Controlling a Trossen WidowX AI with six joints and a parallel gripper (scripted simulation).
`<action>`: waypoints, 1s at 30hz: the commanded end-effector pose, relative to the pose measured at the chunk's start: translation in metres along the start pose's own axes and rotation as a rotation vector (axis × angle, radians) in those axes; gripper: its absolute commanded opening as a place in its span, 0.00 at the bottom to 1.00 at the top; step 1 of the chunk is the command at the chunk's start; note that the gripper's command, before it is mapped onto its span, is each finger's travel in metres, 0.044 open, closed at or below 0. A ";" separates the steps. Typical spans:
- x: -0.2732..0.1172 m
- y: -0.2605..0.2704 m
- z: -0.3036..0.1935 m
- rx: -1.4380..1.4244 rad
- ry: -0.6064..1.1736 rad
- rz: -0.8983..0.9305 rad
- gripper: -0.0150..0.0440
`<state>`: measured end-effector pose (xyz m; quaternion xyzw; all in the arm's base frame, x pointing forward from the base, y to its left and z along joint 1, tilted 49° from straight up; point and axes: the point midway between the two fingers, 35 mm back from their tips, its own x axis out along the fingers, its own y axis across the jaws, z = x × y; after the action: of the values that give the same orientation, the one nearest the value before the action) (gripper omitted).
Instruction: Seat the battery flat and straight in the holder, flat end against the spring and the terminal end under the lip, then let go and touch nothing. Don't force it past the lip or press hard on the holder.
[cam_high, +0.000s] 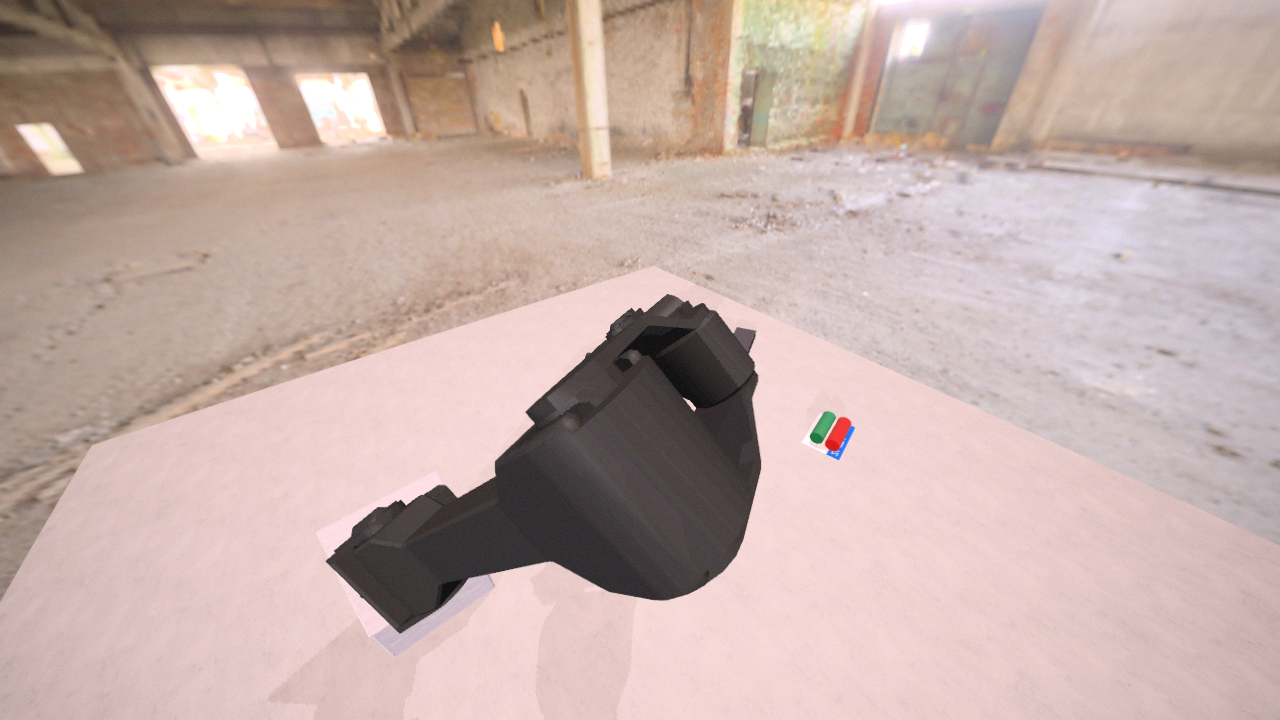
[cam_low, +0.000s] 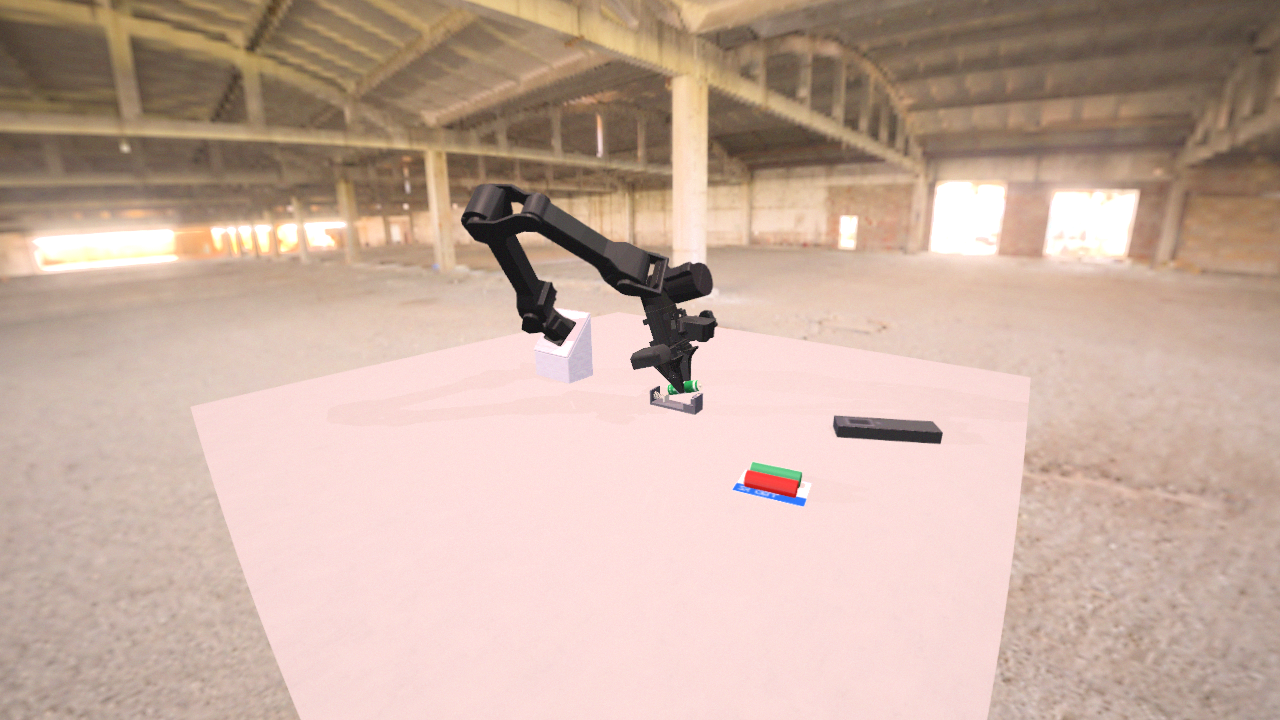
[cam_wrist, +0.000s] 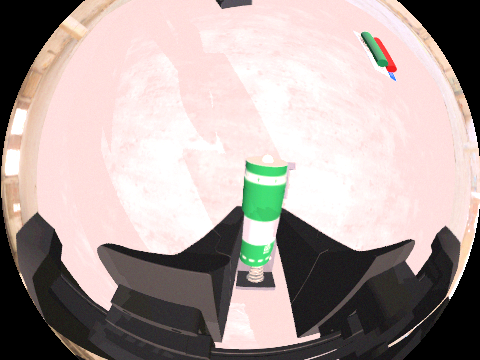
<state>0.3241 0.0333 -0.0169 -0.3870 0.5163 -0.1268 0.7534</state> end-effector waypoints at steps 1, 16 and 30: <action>0.000 -0.001 0.000 0.001 -0.027 0.005 0.37; 0.005 -0.001 -0.005 -0.004 -0.108 0.011 0.37; 0.007 -0.004 -0.010 -0.010 -0.185 0.013 0.37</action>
<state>0.3192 0.0232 -0.0233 -0.3971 0.4562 -0.0879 0.7915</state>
